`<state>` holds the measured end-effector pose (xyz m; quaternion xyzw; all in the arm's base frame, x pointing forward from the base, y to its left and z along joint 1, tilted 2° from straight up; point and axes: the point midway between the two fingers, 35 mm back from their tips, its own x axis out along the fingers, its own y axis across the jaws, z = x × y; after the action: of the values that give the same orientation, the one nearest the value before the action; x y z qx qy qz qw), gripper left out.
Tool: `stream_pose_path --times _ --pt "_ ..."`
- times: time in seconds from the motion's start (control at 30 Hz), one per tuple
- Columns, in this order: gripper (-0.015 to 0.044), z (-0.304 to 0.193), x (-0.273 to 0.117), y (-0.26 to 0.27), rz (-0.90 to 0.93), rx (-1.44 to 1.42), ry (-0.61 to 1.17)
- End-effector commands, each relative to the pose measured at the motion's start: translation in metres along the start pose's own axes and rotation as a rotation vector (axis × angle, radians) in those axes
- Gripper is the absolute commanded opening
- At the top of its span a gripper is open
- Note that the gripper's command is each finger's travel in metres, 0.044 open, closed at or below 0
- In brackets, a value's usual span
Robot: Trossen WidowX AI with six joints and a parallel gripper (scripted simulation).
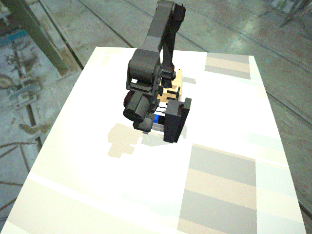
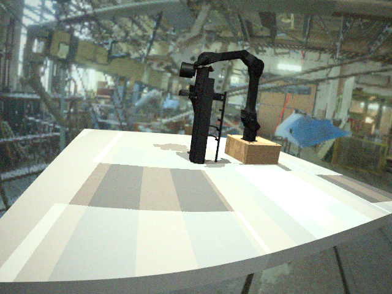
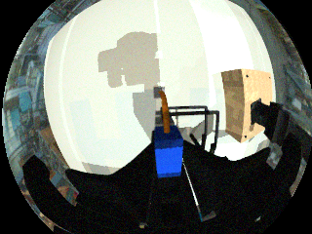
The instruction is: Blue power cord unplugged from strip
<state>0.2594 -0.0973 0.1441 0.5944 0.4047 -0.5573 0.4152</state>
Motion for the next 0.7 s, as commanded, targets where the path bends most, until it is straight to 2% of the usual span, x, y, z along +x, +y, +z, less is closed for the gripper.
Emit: stream_pose_path --times 0.0,0.1,0.67 --pt "0.0015 0.0 -0.001 0.0 -0.001 0.001 0.0" --pt "0.0 0.0 -0.001 0.0 -0.001 0.001 0.0" --pt "0.0 0.024 -0.001 0.002 0.0 0.002 -0.002"
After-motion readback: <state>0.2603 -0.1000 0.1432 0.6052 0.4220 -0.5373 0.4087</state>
